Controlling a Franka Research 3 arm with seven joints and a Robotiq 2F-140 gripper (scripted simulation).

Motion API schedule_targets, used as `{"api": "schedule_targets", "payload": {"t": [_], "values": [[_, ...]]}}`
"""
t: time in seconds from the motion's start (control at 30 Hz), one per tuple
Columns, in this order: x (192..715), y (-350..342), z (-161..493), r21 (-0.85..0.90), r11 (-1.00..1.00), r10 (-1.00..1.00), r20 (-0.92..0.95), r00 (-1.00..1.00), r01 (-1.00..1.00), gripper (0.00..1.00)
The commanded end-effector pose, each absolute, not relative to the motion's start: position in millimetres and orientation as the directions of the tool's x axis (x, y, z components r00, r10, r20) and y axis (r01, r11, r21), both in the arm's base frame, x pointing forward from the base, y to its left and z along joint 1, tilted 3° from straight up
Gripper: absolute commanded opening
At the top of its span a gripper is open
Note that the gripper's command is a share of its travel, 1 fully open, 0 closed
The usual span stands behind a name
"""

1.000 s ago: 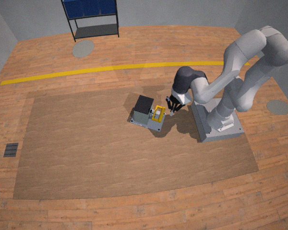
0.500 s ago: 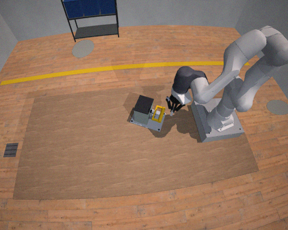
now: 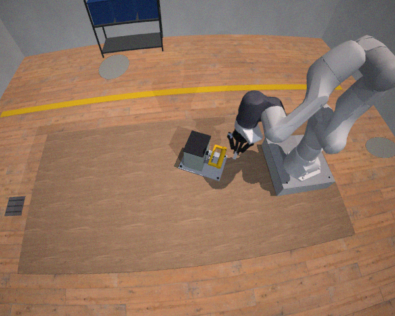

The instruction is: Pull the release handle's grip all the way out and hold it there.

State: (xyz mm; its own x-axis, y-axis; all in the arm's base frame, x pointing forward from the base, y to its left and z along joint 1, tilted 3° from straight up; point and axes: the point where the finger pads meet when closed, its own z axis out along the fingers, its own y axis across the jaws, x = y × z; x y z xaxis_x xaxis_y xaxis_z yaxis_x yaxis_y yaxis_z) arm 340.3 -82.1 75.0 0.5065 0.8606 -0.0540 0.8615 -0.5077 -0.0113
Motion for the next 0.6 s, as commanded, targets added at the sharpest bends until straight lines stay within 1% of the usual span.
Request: {"api": "schedule_targets", "payload": {"t": [0.0,0.07,0.13,0.17,0.57], "values": [[342.8,-83.1,76.7,-0.004,-0.625,0.779,-0.056,0.624,0.780,0.00],[344.5,-84.0,77.6,0.001,-0.690,0.723,-0.057,0.689,0.724,0.00],[344.5,-84.0,77.6,0.001,-0.690,0.723,-0.057,0.689,0.724,0.00],[345.6,-84.6,78.2,0.004,-0.730,0.682,-0.057,0.729,0.684,0.00],[350.2,-87.0,80.5,0.018,-0.869,0.493,-0.055,0.868,0.495,0.00]]}}
